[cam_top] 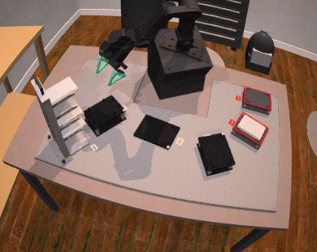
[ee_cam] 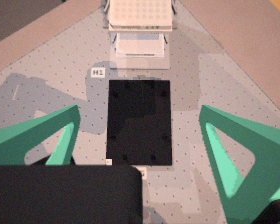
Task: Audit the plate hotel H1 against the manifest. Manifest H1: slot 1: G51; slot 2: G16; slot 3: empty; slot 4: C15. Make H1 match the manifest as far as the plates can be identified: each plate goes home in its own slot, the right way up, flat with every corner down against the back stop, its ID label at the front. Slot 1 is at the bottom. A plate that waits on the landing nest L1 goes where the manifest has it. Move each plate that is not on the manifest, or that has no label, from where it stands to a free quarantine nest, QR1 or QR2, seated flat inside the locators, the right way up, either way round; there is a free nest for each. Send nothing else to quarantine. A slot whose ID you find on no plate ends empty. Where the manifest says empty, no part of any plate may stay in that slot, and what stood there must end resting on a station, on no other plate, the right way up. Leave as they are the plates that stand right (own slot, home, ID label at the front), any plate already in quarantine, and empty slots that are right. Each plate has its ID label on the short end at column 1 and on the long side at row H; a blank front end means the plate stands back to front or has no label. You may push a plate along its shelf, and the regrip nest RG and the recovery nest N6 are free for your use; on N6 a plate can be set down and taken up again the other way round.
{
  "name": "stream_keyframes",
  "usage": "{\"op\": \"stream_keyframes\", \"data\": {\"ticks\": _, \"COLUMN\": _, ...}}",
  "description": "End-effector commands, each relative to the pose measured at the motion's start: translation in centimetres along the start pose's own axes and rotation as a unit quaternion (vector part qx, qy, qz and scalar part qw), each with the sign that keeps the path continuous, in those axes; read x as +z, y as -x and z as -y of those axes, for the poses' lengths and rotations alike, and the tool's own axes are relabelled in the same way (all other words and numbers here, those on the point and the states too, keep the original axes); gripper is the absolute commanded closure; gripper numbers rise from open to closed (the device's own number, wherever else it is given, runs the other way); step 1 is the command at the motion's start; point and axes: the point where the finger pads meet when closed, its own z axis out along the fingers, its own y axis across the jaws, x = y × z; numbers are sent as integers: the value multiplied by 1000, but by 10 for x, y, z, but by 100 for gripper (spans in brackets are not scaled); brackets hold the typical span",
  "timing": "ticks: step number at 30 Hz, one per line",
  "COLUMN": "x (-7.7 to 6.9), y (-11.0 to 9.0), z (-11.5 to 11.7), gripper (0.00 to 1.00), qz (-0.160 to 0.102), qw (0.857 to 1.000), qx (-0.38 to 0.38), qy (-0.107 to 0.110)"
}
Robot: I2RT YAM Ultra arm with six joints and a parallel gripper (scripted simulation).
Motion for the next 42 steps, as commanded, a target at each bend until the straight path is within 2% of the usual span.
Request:
{"op": "stream_keyframes", "data": {"ticks": 1, "x": -7, "y": 5, "z": 1, "gripper": 0, "qz": -4, "qw": 1000, "qx": 2, "qy": 0}}
{"op": "stream_keyframes", "data": {"ticks": 31, "x": -72, "y": 72, "z": 2, "gripper": 0, "qz": -5, "qw": 1000, "qx": 2, "qy": 0}}
{"op": "stream_keyframes", "data": {"ticks": 33, "x": -72, "y": 72, "z": 2, "gripper": 0, "qz": -5, "qw": 1000, "qx": 2, "qy": 0}}
{"op": "stream_keyframes", "data": {"ticks": 37, "x": -81, "y": 82, "z": 2, "gripper": 0, "qz": -5, "qw": 1000, "qx": 2, "qy": 0}}
{"op": "stream_keyframes", "data": {"ticks": 42, "x": -76, "y": 77, "z": 2, "gripper": 0, "qz": -5, "qw": 1000, "qx": 2, "qy": 0}}
